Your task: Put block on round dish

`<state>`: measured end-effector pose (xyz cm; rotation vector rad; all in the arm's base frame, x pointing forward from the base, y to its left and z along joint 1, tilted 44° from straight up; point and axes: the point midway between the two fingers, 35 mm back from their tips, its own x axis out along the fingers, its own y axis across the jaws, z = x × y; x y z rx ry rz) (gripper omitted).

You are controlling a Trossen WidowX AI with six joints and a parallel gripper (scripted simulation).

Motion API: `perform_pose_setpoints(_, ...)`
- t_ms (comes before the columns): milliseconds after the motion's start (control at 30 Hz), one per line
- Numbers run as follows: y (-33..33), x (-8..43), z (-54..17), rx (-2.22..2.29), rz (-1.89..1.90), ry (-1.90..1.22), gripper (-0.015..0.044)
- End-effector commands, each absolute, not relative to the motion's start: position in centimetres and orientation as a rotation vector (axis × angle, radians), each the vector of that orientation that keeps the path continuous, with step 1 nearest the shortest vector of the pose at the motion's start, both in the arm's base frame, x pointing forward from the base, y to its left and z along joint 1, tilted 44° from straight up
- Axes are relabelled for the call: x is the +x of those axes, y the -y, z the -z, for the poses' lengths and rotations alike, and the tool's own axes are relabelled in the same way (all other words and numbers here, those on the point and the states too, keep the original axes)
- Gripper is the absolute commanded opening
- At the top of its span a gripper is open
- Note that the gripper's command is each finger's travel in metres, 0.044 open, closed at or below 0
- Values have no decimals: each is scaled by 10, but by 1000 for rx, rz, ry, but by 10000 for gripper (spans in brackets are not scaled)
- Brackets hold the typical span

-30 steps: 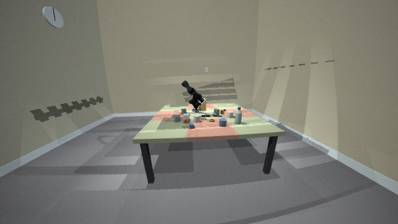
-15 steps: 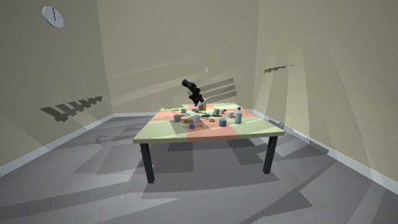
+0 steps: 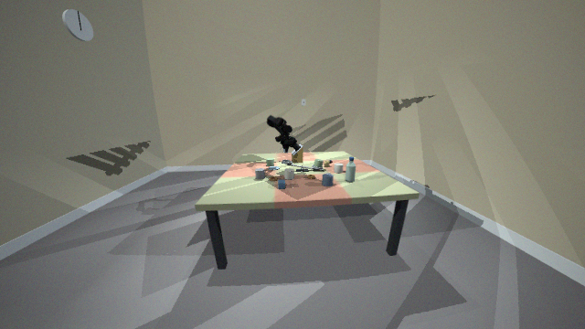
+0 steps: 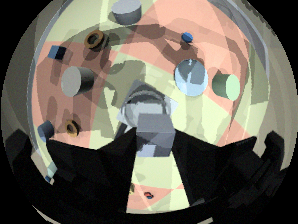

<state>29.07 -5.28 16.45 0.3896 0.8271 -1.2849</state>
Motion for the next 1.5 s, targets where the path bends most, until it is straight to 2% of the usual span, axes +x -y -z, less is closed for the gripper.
perform_pose_setpoints(0, 64, 285, -162, 393, 1286, -847, 0)
perform_pose_setpoints(1467, 186, 214, -167, 376, 1289, -826, 0)
